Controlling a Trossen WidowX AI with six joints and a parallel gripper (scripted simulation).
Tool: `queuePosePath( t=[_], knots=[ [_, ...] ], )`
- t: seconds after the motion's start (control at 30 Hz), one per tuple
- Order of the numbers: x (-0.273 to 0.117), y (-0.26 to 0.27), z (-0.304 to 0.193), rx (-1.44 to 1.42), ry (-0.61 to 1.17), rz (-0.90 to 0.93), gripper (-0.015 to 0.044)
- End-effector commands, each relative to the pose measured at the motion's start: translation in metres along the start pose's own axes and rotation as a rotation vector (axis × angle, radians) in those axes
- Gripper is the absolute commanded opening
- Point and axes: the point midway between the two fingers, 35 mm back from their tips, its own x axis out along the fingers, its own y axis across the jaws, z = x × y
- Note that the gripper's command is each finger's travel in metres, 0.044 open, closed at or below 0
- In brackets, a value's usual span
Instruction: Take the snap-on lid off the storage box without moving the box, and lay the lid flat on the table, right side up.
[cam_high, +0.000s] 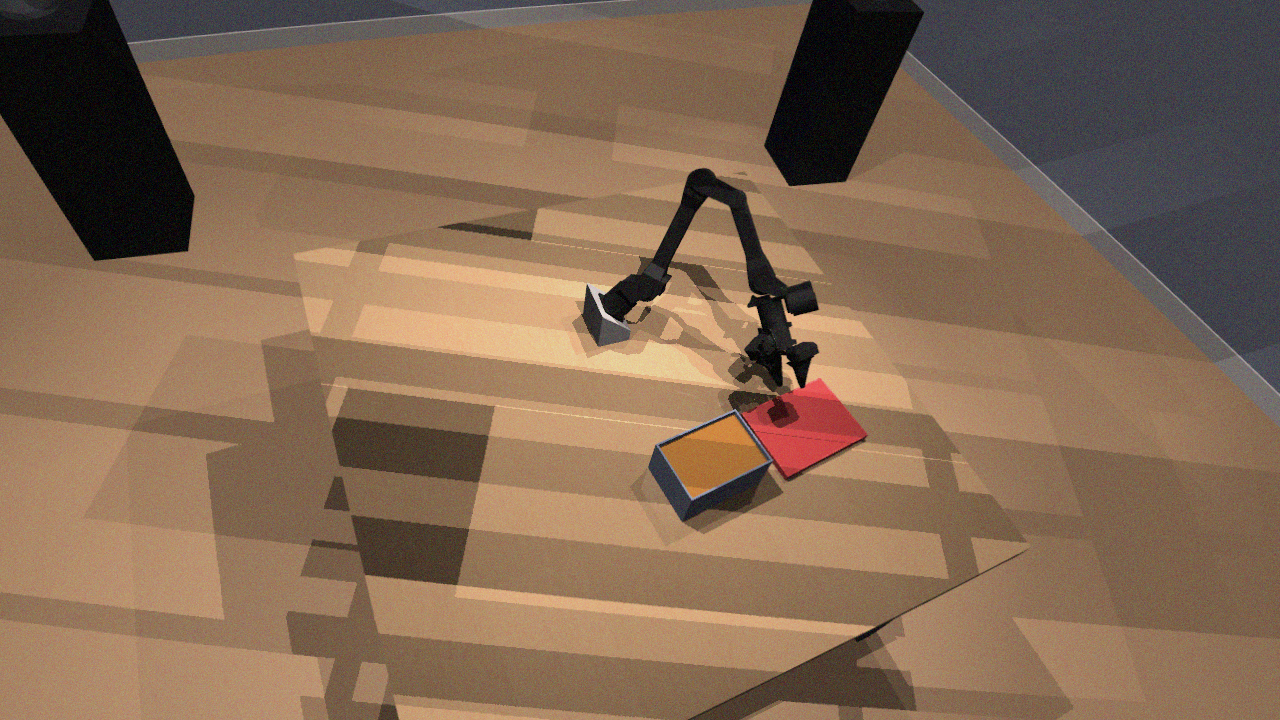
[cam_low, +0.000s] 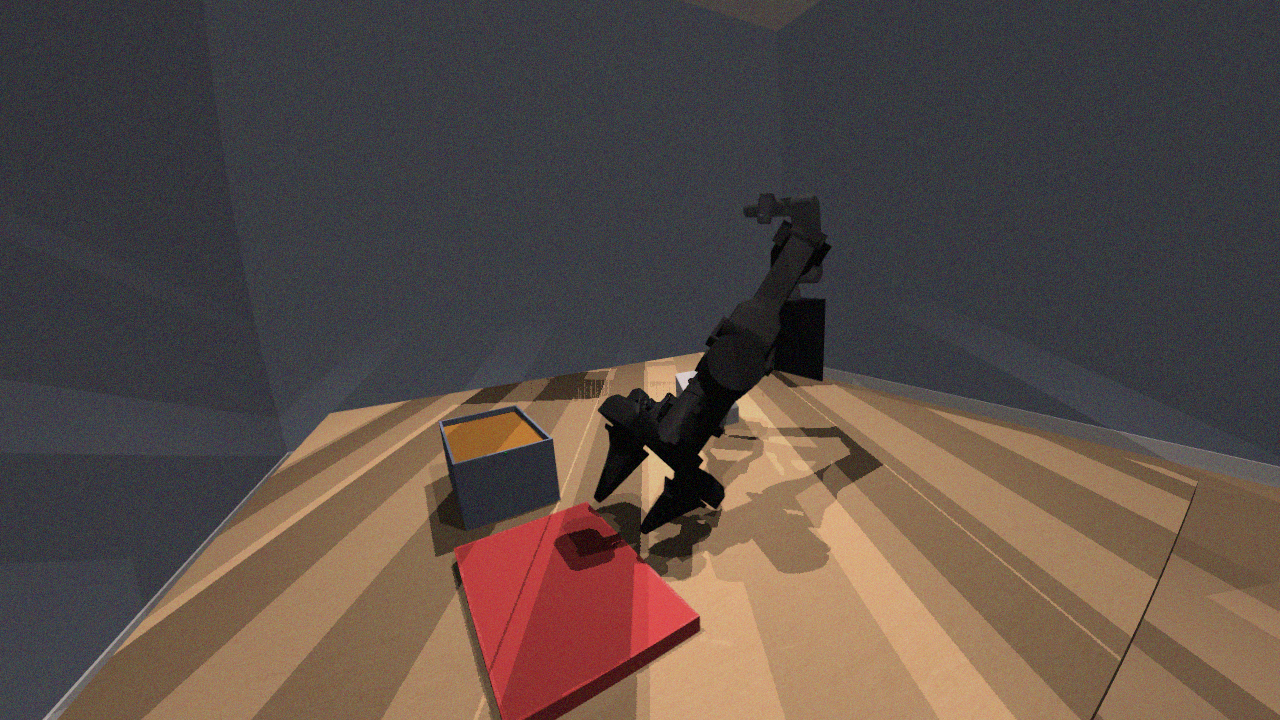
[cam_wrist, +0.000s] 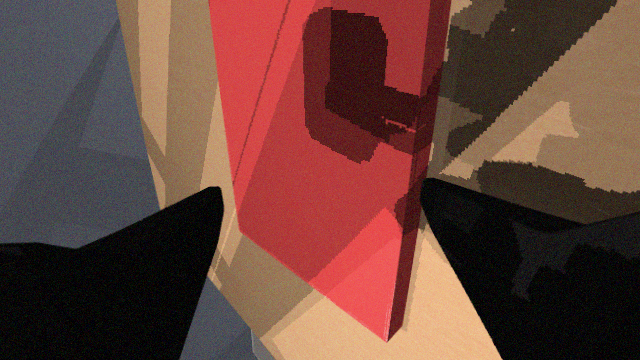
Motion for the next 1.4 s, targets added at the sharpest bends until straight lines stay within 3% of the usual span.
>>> queuePosePath(
  t=[0.0,0.93,1.37],
  knots=[
    [-0.006,-0.005,0.0,0.005,-0.001,0.001,0.044],
    [-0.049,-0.04,0.0,0.008,-0.001,-0.001,0.044],
    [-0.066,-0.025,-0.001,0.007,-0.001,-0.001,0.044]
  ],
)
